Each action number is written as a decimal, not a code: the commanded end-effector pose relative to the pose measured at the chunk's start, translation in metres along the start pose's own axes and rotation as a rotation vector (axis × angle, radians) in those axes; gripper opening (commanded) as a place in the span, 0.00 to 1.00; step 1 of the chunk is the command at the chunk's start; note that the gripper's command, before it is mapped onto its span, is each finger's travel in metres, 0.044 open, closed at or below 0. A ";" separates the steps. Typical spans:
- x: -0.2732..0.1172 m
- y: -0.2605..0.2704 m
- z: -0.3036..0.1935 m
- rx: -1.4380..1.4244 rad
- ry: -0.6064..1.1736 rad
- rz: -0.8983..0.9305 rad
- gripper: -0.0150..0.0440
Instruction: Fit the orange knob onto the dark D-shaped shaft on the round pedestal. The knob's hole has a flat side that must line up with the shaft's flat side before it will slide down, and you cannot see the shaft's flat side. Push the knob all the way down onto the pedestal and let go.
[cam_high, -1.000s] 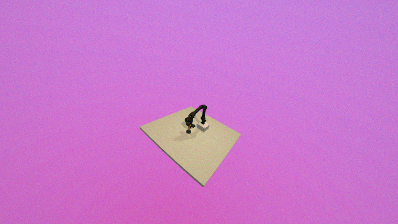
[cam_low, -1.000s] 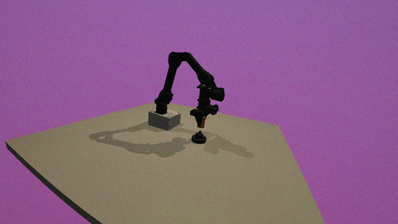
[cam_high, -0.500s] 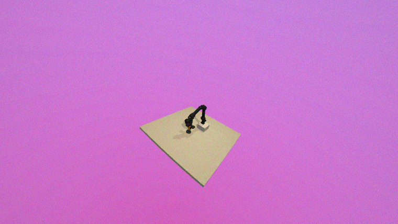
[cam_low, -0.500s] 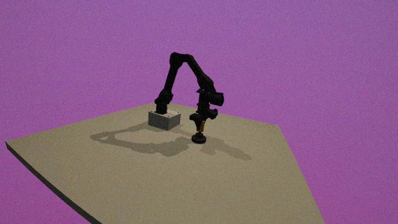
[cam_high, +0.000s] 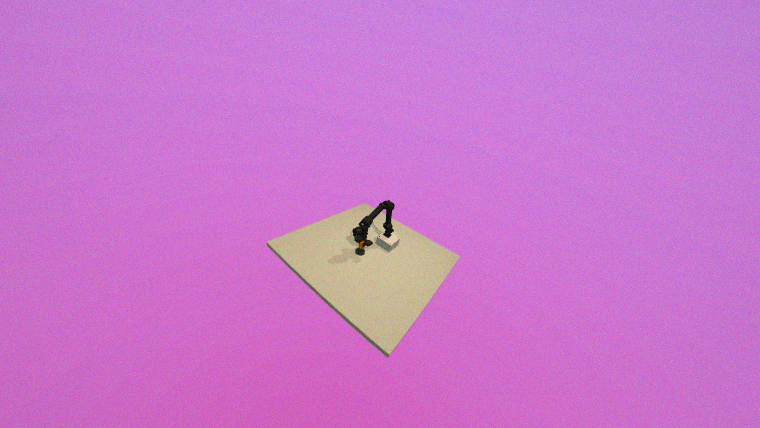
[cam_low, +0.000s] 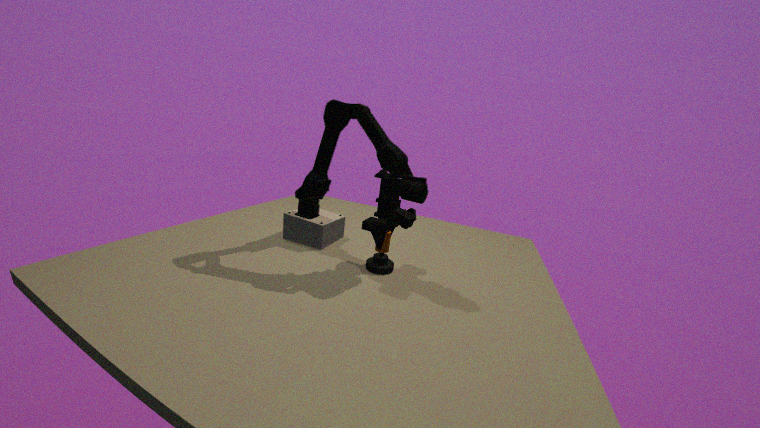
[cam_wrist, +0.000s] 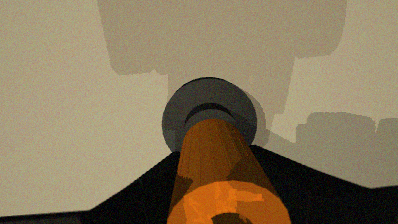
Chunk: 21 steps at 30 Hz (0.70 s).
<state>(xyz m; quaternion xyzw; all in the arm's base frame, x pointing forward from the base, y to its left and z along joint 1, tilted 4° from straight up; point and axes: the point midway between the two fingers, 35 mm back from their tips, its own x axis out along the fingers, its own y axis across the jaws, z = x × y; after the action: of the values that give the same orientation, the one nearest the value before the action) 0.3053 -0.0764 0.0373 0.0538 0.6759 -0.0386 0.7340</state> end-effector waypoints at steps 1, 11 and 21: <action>0.000 0.000 -0.001 0.003 -0.001 0.002 0.25; -0.003 -0.001 -0.002 0.003 -0.001 0.002 0.25; -0.005 -0.001 0.001 -0.207 -0.002 0.002 0.25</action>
<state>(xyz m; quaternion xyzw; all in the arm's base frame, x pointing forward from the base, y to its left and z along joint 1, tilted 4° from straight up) 0.3033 -0.0769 0.0402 0.0042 0.6783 0.0087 0.7347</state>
